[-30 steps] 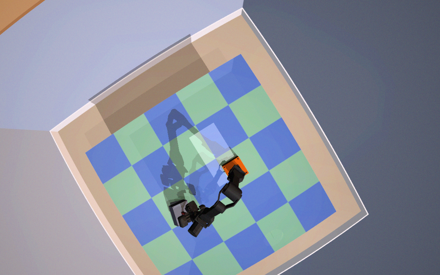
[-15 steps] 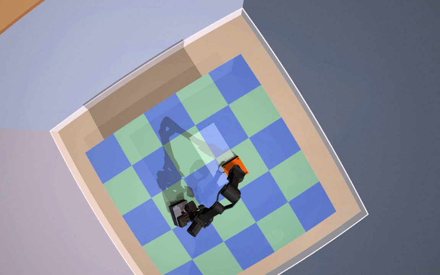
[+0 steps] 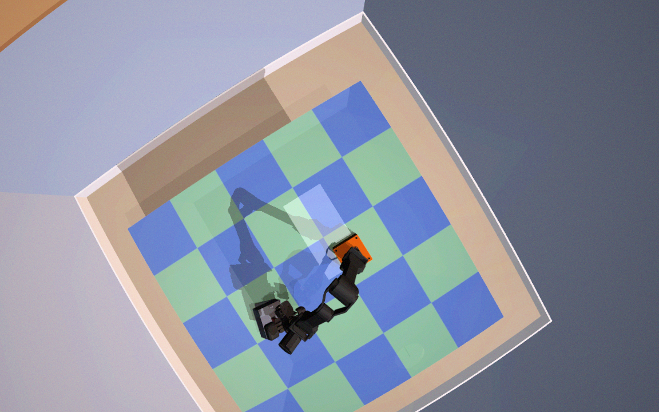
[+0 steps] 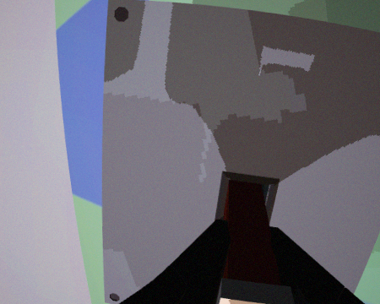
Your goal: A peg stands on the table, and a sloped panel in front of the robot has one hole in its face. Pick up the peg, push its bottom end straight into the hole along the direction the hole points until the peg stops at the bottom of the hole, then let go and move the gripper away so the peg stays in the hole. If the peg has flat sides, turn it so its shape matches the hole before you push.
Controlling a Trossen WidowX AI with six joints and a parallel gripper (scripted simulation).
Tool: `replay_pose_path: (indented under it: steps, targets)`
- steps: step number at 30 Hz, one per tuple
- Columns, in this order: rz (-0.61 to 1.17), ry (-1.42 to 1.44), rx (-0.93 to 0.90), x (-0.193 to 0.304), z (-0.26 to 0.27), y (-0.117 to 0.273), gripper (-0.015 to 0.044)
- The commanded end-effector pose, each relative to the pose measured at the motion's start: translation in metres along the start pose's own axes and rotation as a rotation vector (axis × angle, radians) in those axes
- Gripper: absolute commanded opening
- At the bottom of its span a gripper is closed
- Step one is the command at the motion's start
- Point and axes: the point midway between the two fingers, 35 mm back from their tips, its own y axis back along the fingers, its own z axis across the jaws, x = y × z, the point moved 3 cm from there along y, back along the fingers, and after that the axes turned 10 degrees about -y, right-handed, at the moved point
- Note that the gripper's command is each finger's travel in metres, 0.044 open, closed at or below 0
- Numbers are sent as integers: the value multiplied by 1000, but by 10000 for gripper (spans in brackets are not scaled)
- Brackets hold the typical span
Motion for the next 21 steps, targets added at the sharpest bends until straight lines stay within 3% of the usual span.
replay_pose_path:
  steps: [1,21]
  targets:
    - [3,4,4,1,-1,-3,0]
    - [-1,0,0,0,-1,-5,0]
